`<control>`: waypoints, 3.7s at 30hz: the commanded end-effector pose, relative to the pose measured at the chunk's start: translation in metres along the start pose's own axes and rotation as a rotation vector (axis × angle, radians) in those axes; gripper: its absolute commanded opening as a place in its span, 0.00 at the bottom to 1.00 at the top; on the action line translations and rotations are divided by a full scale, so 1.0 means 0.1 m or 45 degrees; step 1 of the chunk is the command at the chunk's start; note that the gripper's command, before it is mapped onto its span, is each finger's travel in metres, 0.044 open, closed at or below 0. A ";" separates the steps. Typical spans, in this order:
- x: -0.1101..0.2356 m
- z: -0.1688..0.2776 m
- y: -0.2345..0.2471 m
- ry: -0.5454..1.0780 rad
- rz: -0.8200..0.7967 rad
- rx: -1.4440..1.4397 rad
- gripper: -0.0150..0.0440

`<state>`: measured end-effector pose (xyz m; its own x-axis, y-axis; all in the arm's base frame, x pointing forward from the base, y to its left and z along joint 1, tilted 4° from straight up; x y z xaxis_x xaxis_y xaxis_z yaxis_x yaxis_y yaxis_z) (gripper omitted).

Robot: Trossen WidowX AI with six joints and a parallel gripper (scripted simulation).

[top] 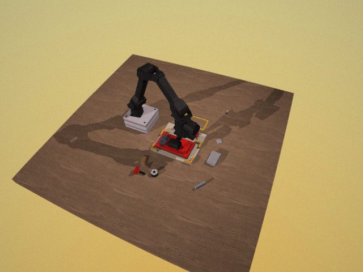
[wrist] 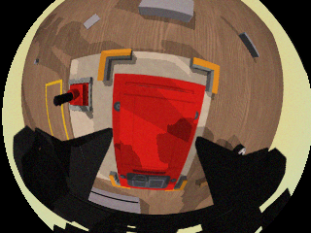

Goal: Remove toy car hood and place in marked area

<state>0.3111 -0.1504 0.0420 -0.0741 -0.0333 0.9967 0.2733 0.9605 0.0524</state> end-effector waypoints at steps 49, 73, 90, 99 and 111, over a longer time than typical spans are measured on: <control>-0.03 0.00 0.00 0.000 -0.001 0.000 0.25; 0.13 0.00 0.00 0.000 -0.002 0.000 0.25; 0.61 0.00 0.00 0.000 -0.002 0.000 0.25; 0.54 -0.02 0.30 0.008 -0.003 -0.005 0.25; 0.58 0.03 0.92 0.001 -0.018 0.018 0.25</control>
<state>0.3279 -0.0760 0.1016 -0.0717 -0.0484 0.9963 0.2582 0.9639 0.0654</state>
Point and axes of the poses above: the point midway between the two fingers, 35 mm back from their tips, its own x axis back along the fingers, its own y axis across the jaws, z = x × y, the point moved 2 cm from there along x, back along the fingers, and after that the axes turned 4 degrees about -x, right-handed, at the moved point
